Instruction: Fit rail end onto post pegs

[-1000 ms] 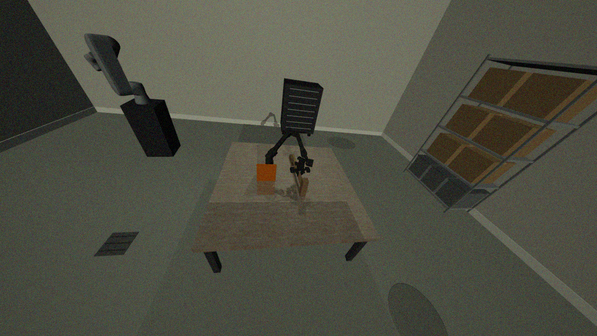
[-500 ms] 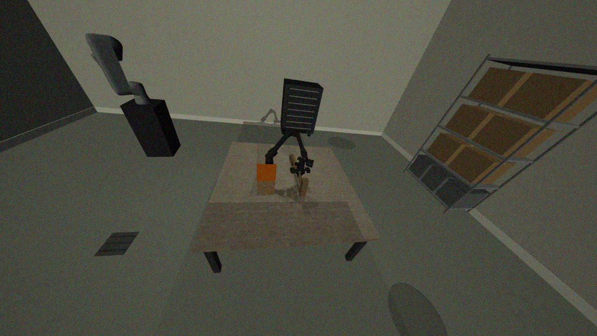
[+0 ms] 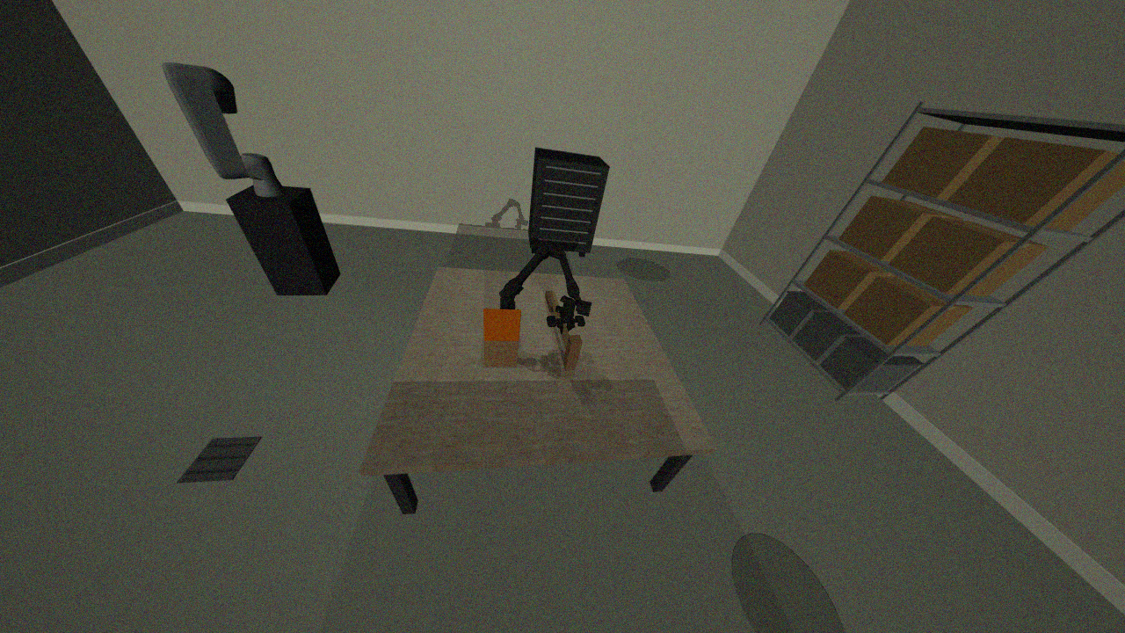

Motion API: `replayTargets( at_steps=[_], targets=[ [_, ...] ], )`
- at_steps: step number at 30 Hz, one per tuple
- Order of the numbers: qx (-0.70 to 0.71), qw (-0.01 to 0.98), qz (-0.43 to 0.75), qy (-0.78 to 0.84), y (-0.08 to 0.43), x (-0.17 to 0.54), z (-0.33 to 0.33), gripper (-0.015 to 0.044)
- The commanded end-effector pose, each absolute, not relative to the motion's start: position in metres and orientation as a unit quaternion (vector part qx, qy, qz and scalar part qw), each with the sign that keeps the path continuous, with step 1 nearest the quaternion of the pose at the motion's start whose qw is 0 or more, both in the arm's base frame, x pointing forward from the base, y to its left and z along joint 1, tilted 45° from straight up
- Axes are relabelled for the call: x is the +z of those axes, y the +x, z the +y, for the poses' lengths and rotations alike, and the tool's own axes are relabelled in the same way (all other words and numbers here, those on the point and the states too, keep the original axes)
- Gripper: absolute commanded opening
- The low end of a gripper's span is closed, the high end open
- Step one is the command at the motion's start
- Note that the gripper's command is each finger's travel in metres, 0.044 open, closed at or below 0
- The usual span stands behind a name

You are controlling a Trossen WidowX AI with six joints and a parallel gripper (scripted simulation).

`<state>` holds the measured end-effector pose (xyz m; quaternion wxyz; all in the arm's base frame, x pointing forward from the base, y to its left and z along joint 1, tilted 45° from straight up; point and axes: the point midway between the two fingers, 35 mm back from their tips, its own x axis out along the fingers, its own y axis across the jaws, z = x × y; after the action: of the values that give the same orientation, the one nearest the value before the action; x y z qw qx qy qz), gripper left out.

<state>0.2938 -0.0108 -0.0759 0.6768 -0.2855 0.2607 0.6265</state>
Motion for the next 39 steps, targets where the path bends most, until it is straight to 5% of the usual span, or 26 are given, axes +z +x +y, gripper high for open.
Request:
replayTargets(
  at_steps=[1,39],
  targets=[
    [0.624,0.679,0.260,-0.287,0.2953,-0.0761,-0.0148,0.0000],
    [0.623,0.679,0.260,-0.288,0.2954,-0.0840,-0.0230,0.0000]
  ],
)
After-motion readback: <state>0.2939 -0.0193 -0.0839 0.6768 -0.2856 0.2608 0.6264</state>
